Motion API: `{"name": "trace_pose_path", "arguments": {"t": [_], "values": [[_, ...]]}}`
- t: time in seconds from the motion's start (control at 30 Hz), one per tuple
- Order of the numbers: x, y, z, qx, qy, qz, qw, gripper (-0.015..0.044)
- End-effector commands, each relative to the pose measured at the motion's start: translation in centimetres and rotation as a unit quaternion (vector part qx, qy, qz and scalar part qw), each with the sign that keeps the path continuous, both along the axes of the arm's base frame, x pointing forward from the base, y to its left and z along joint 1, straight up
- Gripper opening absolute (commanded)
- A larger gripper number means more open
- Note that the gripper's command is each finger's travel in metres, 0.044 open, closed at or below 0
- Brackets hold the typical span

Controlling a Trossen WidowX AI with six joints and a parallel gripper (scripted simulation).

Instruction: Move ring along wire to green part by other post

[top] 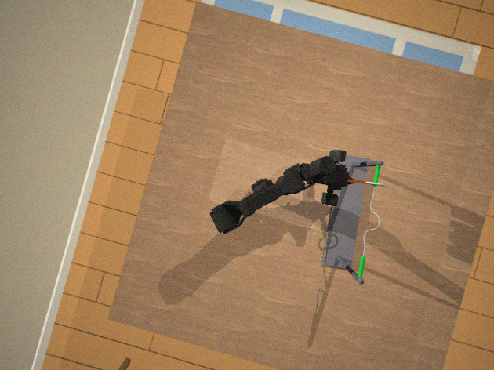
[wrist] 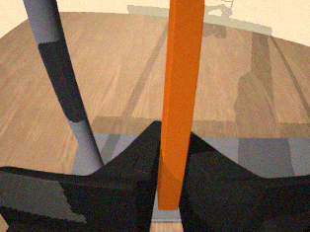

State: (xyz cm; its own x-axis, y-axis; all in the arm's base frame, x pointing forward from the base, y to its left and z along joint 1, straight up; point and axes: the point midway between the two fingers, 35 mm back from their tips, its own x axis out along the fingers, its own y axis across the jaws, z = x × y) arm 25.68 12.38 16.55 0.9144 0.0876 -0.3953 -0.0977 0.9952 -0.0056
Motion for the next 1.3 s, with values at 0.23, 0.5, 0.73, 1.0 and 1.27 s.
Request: {"name": "trace_pose_path", "arguments": {"t": [0.23, 0.5, 0.73, 1.0, 1.27], "values": [[0.0, 1.0, 0.2, 0.003, -0.003, -0.004, 1.0, -0.015], [0.0, 1.1, -0.8, 0.003, -0.003, -0.004, 1.0, -0.015], [0.0, 1.1, -1.5, 0.003, -0.003, -0.004, 1.0, -0.015], [0.0, 1.1, -1.5, 0.003, -0.003, -0.004, 1.0, -0.015], [0.0, 1.1, -1.5, 0.003, -0.003, -0.004, 1.0, -0.015]]}}
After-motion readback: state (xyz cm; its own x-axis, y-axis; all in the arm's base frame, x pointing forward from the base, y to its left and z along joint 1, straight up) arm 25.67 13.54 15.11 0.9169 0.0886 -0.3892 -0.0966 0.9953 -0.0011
